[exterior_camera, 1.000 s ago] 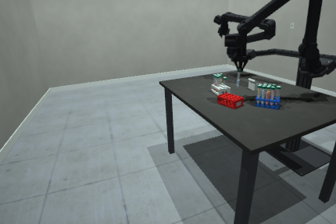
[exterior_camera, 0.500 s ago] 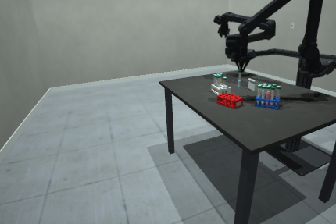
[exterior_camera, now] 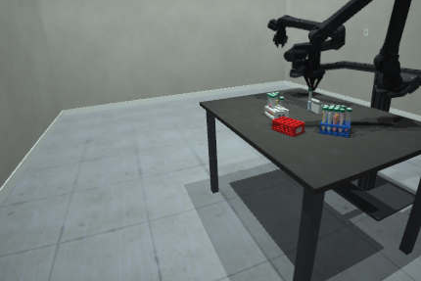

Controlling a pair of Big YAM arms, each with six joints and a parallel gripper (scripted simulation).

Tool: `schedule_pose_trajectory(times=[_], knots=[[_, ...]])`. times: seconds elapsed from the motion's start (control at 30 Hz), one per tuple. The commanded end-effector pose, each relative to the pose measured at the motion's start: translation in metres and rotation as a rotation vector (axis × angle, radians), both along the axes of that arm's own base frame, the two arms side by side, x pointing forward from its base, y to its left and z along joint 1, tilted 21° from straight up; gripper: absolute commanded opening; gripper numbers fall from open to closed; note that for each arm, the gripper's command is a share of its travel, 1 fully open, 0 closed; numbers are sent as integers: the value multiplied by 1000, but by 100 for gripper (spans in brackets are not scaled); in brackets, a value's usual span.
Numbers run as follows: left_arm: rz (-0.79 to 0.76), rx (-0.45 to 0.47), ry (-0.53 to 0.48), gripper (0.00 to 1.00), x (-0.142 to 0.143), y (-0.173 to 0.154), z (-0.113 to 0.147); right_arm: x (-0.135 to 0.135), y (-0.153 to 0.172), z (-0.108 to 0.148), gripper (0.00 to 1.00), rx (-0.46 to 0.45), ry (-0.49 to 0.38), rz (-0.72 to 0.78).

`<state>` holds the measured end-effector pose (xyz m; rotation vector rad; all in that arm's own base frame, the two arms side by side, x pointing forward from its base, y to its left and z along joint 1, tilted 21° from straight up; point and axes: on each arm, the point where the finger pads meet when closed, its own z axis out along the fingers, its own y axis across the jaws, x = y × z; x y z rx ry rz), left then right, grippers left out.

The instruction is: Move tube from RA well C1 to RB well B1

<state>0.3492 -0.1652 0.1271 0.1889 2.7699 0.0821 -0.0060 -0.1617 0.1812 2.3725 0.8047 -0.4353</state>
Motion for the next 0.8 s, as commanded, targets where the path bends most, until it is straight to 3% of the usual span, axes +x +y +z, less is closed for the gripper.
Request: schedule_pose_trajectory(times=[0.0, 0.77], knots=[[1, -14, -24, 0, -3, 10, 5, 1, -2, 16, 30, -33, -8, 0], [1, -6, -11, 0, -55, 53, -15, 1, -2, 16, 30, -33, -8, 0]])
